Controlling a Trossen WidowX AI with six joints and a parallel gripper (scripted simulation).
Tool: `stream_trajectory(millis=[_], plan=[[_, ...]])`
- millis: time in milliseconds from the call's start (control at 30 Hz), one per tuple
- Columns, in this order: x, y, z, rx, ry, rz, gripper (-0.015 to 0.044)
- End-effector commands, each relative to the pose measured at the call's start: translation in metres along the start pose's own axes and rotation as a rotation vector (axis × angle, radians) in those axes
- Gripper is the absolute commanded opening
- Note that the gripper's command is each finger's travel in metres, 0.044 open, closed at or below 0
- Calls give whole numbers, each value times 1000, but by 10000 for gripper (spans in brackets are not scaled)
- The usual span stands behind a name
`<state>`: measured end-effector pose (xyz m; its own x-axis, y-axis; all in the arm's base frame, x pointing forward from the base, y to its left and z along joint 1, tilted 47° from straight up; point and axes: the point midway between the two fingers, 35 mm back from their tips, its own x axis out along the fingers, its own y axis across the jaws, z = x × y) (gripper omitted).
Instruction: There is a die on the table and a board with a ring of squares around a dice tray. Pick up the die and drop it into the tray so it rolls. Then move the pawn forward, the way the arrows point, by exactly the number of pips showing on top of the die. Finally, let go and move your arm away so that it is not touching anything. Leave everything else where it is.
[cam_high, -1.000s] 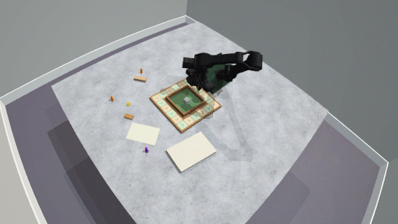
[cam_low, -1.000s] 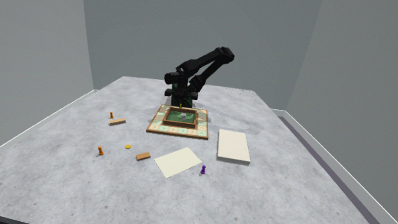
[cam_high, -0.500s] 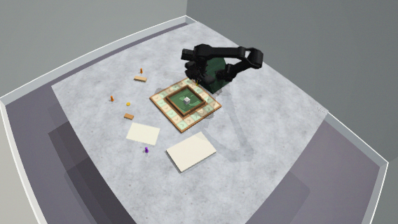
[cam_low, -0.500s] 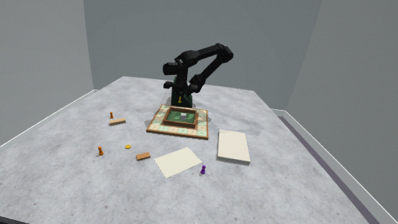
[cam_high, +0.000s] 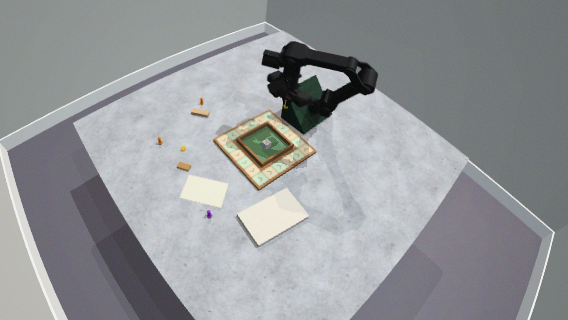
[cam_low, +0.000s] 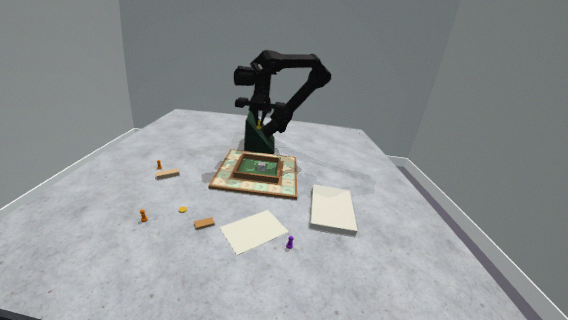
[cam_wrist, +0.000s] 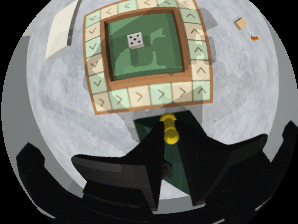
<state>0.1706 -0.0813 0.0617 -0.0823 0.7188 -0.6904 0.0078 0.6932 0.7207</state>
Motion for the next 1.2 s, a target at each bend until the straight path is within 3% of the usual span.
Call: stream_trajectory(millis=[0,533,1167], plan=[[-7,1,-1,-5,5,-2,0],[15,-41,65,-6,0,-11,0],[69,-83,137,-13,-2,-4,0]])
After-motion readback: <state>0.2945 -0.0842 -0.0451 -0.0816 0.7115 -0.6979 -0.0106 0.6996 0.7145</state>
